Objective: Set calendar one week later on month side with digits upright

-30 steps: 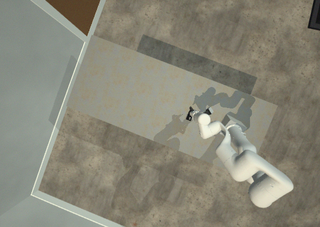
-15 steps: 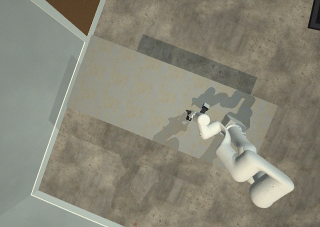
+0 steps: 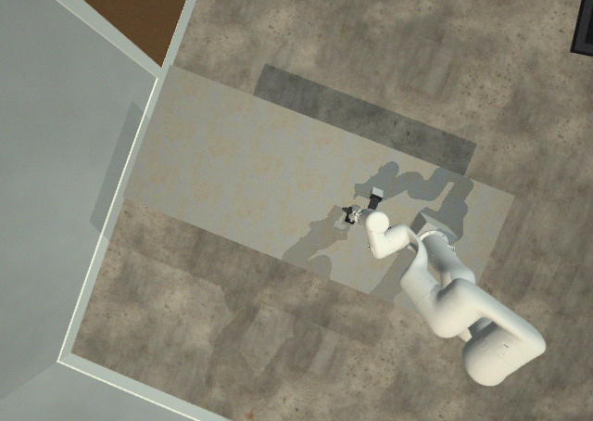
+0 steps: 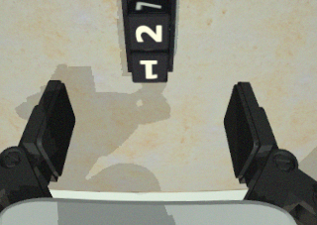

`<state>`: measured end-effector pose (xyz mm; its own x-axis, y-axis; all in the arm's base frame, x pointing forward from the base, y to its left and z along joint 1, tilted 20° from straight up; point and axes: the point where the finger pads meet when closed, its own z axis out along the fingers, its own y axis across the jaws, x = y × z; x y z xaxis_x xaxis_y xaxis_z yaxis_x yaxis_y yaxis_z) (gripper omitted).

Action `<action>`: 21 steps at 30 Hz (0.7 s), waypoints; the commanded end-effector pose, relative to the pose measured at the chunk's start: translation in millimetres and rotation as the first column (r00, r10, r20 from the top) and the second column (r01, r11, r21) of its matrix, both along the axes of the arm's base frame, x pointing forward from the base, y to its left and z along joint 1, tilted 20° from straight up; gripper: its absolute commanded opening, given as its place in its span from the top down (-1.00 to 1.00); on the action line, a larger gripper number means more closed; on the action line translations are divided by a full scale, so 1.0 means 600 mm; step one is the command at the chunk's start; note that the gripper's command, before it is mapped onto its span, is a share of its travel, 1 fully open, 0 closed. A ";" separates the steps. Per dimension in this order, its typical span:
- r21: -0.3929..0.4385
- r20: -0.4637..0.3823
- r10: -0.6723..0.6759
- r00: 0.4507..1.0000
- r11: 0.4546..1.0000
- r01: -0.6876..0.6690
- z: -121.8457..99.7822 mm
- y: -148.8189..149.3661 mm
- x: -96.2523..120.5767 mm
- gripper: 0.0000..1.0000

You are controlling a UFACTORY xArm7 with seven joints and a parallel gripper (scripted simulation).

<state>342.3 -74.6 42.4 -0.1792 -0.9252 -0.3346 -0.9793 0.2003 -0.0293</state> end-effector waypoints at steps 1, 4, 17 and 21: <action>-0.002 0.008 0.012 1.000 1.000 -0.012 0.002 -0.001 0.002 -1.00; -0.002 0.008 0.013 1.000 1.000 -0.013 0.002 -0.001 0.002 -1.00; -0.002 0.008 0.013 1.000 1.000 -0.013 0.002 -0.001 0.002 0.05; -0.002 0.008 0.013 1.000 1.000 -0.013 0.002 -0.001 0.002 0.05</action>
